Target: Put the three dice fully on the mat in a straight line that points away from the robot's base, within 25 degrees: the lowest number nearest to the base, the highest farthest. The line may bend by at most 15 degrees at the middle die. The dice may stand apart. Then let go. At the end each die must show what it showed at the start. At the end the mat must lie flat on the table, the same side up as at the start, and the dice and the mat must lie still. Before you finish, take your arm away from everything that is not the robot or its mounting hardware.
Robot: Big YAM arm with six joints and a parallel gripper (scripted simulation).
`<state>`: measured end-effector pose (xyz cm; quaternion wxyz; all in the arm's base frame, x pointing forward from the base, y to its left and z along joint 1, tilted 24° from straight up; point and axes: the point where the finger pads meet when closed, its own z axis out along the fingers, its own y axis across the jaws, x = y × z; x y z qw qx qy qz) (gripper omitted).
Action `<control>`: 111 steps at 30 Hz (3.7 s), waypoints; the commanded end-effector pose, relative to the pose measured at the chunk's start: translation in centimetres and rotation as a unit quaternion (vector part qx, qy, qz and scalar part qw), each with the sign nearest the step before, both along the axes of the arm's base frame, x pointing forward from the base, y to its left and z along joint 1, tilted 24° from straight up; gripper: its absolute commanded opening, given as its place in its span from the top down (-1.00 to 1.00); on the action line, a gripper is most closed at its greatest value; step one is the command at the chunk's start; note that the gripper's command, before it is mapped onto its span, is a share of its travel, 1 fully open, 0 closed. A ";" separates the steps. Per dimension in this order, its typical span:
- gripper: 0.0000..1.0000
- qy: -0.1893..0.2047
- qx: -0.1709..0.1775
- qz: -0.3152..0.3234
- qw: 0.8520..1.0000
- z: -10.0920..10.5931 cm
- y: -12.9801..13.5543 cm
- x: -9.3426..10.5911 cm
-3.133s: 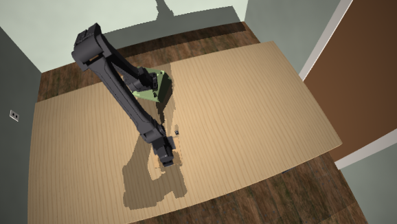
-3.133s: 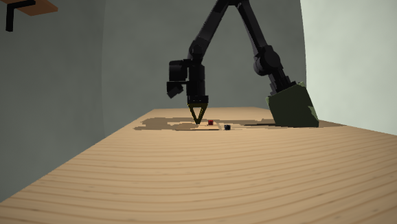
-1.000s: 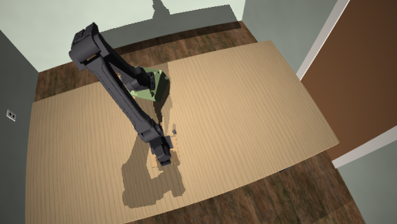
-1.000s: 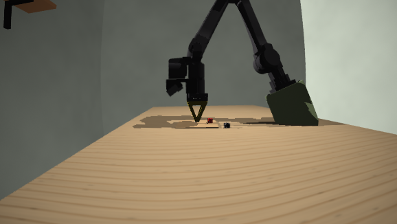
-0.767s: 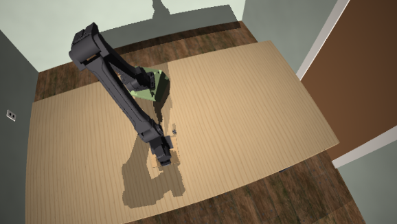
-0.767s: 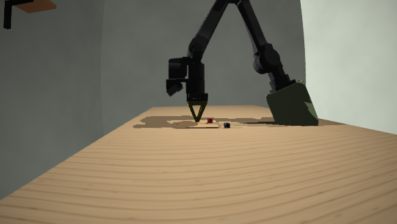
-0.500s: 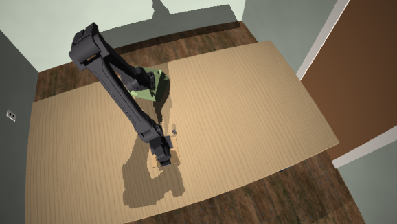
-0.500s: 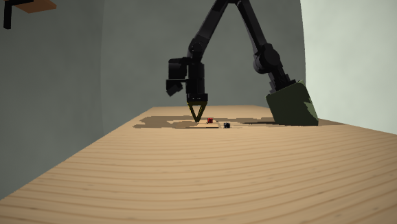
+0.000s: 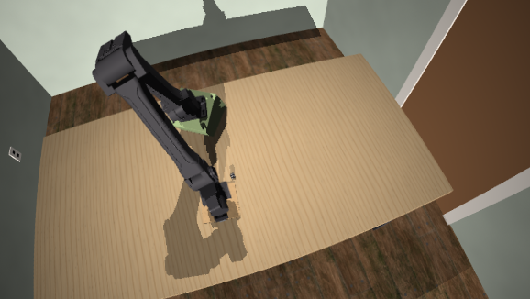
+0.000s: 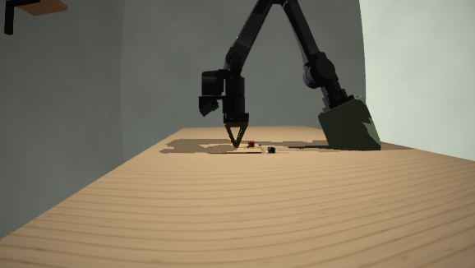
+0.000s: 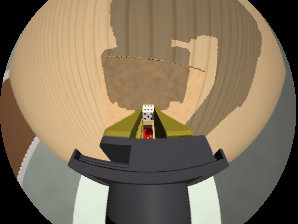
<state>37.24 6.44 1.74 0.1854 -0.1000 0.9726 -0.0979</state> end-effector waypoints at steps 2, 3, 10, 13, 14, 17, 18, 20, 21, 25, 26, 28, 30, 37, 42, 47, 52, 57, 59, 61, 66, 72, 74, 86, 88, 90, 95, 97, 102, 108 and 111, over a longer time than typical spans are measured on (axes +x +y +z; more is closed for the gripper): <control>0.79 -0.016 0.004 -0.001 1.000 0.7 -0.3 1.0; 0.79 -0.016 0.004 -0.001 1.000 0.7 -0.3 1.0; 0.79 -0.016 0.004 -0.001 1.000 0.7 -0.3 1.0; 0.79 -0.016 0.004 -0.001 1.000 0.7 -0.3 1.0; 0.79 -0.016 0.004 -0.001 1.000 0.7 -0.3 1.0; 0.79 -0.016 0.004 -0.001 1.000 0.7 -0.3 1.0; 0.79 -0.016 0.004 -0.001 1.000 0.7 -0.3 1.0; 0.79 -0.016 0.004 -0.001 1.000 0.7 -0.3 1.0; 0.79 -0.016 0.004 -0.001 1.000 0.7 -0.3 1.0; 0.79 -0.016 0.004 -0.001 1.000 0.7 -0.3 1.0; 0.79 -0.016 0.004 -0.001 1.000 0.7 -0.3 1.0; 0.79 -0.016 0.004 -0.001 1.000 0.7 -0.3 1.0; 0.79 -0.016 0.004 -0.001 1.000 0.7 -0.3 1.0; 0.71 -0.016 0.004 -0.001 1.000 0.7 -0.3 1.0; 0.56 -0.016 0.004 -0.001 1.000 0.7 -0.3 1.0; 0.48 -0.016 0.004 -0.001 1.000 0.7 -0.3 1.0; 0.40 -0.016 0.004 -0.001 1.000 0.7 -0.3 1.0; 0.40 -0.016 0.004 -0.001 1.000 0.7 -0.3 1.0; 0.40 -0.018 0.004 -0.002 1.000 0.9 -0.2 1.0; 0.40 -0.023 0.006 -0.003 1.000 1.5 -0.2 1.0; 0.40 -0.019 0.007 -0.001 1.000 2.1 0.5 0.7; 0.40 -0.029 0.010 0.001 1.000 5.1 1.4 0.5; 0.40 -0.030 0.011 0.001 0.999 6.2 1.6 0.0; 0.40 -0.030 0.012 0.001 0.999 10.4 2.2 -1.9; 0.40 -0.027 0.012 0.002 1.000 10.4 2.2 -2.2; 0.40 -0.029 0.012 0.002 0.999 10.7 2.3 -2.1; -1.00 -0.028 0.012 0.002 1.000 10.6 2.3 -2.2; -1.00 -0.028 0.012 0.002 1.000 10.6 2.3 -2.2; -1.00 -0.028 0.012 0.002 1.000 10.6 2.3 -2.2; -1.00 -0.028 0.012 0.002 1.000 10.6 2.3 -2.2; -1.00 -0.028 0.012 0.002 1.000 10.6 2.3 -2.2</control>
